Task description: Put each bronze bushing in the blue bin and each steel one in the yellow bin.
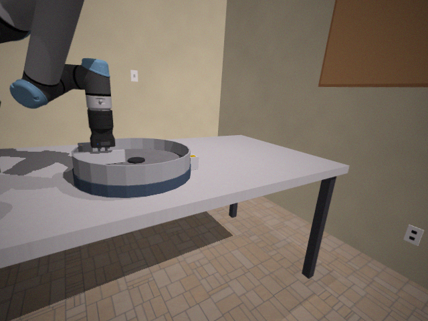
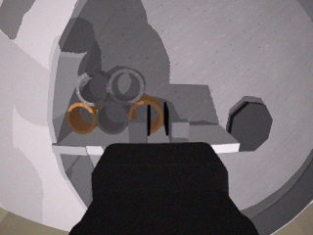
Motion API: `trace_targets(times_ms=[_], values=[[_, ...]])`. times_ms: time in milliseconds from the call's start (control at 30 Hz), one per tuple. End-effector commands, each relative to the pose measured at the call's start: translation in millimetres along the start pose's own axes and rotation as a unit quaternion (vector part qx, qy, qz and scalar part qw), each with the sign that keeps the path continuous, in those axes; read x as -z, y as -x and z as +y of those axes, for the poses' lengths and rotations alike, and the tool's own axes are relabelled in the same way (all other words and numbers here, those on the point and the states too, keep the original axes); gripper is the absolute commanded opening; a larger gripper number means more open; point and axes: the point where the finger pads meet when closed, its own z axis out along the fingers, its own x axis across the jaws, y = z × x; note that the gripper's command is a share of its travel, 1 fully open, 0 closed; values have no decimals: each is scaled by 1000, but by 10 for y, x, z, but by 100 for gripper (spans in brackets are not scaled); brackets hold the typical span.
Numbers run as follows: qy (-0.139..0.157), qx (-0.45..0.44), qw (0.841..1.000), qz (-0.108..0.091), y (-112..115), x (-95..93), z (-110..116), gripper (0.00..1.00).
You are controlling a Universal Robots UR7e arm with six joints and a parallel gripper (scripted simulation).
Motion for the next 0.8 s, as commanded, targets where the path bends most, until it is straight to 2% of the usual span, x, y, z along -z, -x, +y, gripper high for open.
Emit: trace_targets(times_ms=[0, 167, 200, 767], values=[[0, 0, 1000, 1, -3, -13, 1, 40], [0, 0, 1000, 1, -3, -13, 1, 40], [0, 0, 1000, 1, -3, -10, 1, 0], [0, 0, 1000, 1, -6, -9, 1, 0]])
